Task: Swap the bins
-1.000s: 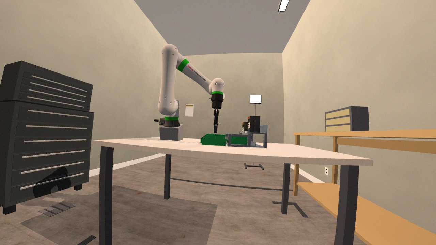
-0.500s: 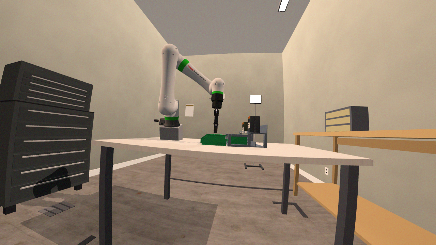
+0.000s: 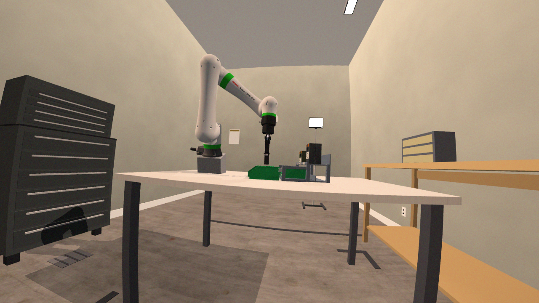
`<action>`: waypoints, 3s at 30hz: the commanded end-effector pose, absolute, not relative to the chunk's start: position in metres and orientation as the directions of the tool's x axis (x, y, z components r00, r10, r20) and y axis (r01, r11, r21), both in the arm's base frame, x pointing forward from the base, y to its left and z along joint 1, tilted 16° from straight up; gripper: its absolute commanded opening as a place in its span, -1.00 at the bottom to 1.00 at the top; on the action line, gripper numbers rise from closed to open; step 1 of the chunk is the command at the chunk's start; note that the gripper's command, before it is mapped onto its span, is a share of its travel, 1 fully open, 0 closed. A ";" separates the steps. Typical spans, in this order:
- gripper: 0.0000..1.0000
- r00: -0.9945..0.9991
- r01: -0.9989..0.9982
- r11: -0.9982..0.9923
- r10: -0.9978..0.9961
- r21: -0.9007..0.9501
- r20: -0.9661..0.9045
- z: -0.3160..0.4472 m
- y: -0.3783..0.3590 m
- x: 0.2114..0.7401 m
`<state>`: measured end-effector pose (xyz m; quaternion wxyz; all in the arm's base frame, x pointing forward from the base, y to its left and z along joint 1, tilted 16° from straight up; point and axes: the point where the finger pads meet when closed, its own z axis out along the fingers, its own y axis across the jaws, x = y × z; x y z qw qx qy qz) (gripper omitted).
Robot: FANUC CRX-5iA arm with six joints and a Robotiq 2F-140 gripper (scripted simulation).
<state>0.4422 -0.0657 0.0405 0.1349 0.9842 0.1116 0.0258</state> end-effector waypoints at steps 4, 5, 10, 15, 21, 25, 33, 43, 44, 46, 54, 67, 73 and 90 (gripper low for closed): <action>-0.53 0.974 0.213 -0.939 0.227 0.272 0.022 0.041 -0.066 0.443; -0.53 0.974 0.213 -0.939 0.227 0.272 0.022 0.041 -0.066 0.443; -0.53 0.974 0.213 -0.939 0.227 0.272 0.022 0.040 -0.066 0.443; -0.53 0.974 0.213 -0.939 0.227 0.272 0.022 0.038 -0.066 0.443; -0.53 0.974 0.213 -0.939 0.227 0.272 0.022 0.032 -0.068 0.444; -0.53 0.974 0.213 -0.939 0.227 0.272 0.022 0.027 -0.069 0.444; -0.53 0.974 0.213 -0.939 0.227 0.272 0.022 0.018 -0.072 0.445; -0.53 0.974 0.213 -0.939 0.227 0.272 0.022 0.005 -0.075 0.446; -0.53 0.974 0.213 -0.939 0.227 0.272 0.022 0.005 -0.075 0.446; -0.53 0.974 0.213 -0.939 0.227 0.272 0.022 0.004 -0.076 0.446; -0.53 0.974 0.213 -0.939 0.227 0.272 0.022 0.000 -0.077 0.446; -0.53 0.974 0.213 -0.939 0.227 0.272 0.022 -0.001 -0.077 0.446; -0.80 0.974 0.213 -0.939 0.227 0.272 0.022 -0.001 -0.077 0.446; -0.80 0.974 0.213 -0.939 0.227 0.272 0.022 -0.001 -0.077 0.446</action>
